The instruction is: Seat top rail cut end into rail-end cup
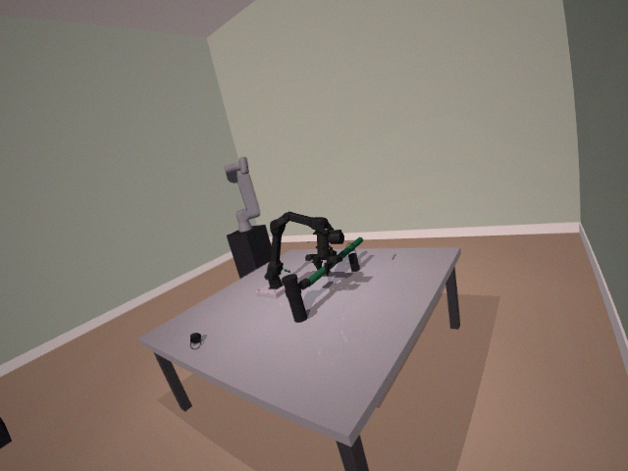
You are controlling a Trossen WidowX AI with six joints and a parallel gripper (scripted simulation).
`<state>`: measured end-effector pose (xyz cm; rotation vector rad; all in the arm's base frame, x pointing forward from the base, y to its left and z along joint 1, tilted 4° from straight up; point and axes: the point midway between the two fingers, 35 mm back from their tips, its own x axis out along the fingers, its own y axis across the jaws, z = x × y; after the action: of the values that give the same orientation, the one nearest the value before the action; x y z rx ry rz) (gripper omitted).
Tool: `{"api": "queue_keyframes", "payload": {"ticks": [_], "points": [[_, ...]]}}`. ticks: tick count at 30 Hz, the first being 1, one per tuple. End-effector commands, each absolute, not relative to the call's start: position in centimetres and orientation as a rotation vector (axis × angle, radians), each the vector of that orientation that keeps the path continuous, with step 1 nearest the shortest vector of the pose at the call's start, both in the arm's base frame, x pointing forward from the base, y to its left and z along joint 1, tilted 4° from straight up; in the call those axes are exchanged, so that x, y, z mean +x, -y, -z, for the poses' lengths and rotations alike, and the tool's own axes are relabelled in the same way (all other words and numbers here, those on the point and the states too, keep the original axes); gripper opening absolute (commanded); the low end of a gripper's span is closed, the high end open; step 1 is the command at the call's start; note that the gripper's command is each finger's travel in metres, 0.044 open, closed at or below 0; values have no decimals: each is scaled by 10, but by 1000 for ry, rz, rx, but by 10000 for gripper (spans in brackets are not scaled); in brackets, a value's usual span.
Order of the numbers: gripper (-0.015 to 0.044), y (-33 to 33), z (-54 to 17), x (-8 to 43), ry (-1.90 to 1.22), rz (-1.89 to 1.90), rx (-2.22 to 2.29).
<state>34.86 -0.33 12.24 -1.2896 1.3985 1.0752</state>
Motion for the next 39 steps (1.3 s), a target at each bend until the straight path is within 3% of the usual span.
{"api": "queue_keyframes", "payload": {"ticks": [1, 39], "points": [[0, 5, -126, 348, -1406, -1068, -1294], [0, 9, -129, 347, -1409, -1066, -1296]]}}
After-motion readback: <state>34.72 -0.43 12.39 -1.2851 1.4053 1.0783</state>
